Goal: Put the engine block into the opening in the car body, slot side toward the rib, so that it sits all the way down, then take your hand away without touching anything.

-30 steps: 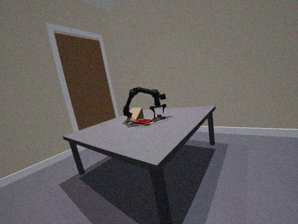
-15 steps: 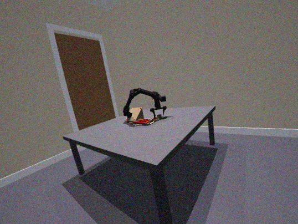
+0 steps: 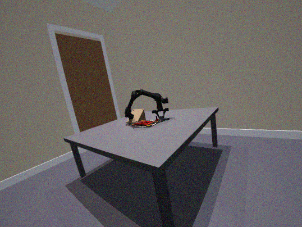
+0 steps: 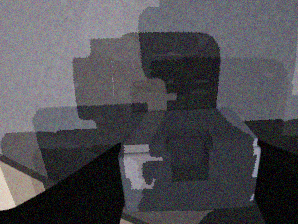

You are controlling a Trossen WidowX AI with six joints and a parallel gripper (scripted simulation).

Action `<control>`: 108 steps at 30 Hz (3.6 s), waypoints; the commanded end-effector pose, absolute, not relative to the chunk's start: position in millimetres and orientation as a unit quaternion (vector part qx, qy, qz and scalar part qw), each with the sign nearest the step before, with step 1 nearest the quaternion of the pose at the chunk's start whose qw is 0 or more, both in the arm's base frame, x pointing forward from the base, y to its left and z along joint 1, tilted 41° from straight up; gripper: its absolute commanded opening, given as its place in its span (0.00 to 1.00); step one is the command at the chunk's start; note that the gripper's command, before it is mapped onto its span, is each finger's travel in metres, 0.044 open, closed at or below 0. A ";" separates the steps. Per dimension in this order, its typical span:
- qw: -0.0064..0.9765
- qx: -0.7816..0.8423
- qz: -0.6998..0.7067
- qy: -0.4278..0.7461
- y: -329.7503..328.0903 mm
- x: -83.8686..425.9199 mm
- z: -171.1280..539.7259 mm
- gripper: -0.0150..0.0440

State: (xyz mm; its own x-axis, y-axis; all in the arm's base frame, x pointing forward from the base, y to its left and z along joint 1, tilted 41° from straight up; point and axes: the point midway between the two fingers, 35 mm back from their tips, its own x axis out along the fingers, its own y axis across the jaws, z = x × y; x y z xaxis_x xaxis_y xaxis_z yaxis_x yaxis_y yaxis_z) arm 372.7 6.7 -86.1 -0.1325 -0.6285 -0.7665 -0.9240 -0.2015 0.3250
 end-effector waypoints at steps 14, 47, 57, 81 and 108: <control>0.167 -0.638 0.443 0.607 27.7 380.0 -62.9 0.25; 0.166 -0.638 0.444 0.607 86.0 382.5 13.0 0.25; 0.210 -0.624 0.400 0.637 82.7 381.8 8.7 0.25; 0.444 -0.487 0.110 0.744 79.5 381.1 4.6 0.25; 0.616 -0.233 -0.239 0.713 77.1 380.5 1.6 0.25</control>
